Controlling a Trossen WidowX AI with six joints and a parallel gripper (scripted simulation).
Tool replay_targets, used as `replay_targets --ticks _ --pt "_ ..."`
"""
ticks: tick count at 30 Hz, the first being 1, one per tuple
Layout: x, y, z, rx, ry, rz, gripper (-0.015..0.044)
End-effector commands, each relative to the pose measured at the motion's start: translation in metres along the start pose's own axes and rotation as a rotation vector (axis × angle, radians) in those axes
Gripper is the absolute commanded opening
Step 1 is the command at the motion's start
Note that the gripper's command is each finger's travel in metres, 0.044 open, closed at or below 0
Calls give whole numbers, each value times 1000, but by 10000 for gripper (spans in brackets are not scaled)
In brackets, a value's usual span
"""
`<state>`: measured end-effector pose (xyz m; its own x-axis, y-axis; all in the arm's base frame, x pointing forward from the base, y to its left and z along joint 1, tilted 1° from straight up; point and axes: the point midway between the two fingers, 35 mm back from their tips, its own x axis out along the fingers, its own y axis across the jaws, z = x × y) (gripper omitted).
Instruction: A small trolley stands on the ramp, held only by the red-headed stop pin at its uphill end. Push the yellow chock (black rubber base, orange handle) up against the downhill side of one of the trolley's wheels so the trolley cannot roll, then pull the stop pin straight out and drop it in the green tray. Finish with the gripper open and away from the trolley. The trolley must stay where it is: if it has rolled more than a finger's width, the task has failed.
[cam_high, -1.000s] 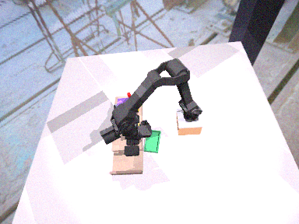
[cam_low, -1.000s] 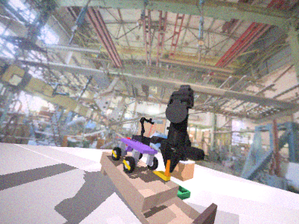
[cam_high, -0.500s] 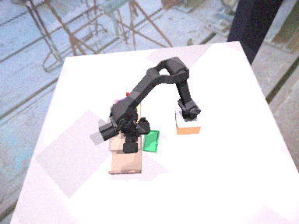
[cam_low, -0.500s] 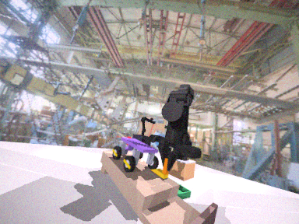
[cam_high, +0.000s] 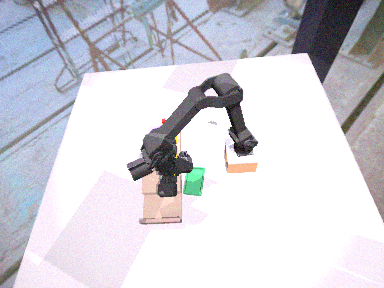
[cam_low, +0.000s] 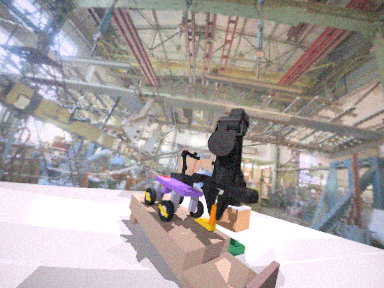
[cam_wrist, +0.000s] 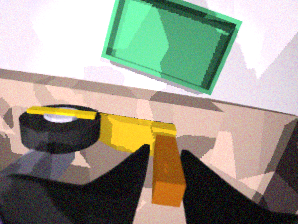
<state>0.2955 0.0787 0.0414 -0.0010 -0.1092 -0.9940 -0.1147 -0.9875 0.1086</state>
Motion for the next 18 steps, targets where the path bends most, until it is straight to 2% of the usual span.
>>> replay_targets --ticks 1,18 --pt "0 0 0 2 0 0 190" --pt "-41 0 3 -2 2 4 190"
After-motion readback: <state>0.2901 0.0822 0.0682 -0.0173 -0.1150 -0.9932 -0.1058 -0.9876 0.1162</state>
